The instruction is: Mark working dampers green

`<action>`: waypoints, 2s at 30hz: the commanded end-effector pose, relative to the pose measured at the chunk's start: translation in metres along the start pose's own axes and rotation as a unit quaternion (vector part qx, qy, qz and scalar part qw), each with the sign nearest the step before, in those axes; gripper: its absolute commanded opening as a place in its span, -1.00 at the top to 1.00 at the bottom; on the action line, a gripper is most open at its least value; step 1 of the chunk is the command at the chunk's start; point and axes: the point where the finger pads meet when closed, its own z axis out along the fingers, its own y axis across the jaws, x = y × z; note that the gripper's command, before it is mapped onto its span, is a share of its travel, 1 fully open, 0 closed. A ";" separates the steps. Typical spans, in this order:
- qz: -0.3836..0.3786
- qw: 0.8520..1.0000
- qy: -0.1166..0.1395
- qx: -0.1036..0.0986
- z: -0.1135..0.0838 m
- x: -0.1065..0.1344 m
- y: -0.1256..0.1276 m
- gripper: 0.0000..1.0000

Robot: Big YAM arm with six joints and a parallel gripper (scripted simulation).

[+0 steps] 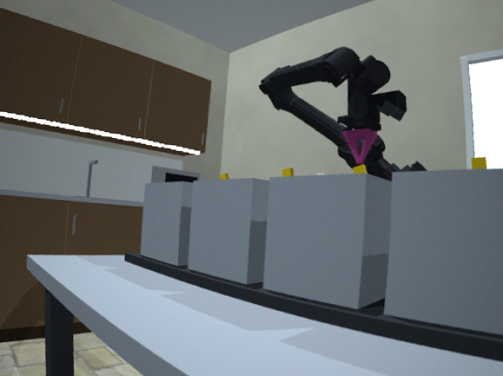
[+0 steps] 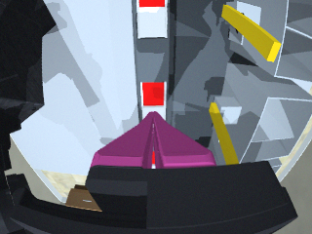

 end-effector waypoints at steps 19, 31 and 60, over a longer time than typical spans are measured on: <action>-0.008 1.000 0.004 -0.006 0.087 0.001 0.001 1.00; -0.008 1.000 0.003 -0.007 0.121 0.001 0.003 1.00; -0.003 1.000 0.001 -0.004 0.135 -0.001 -0.003 1.00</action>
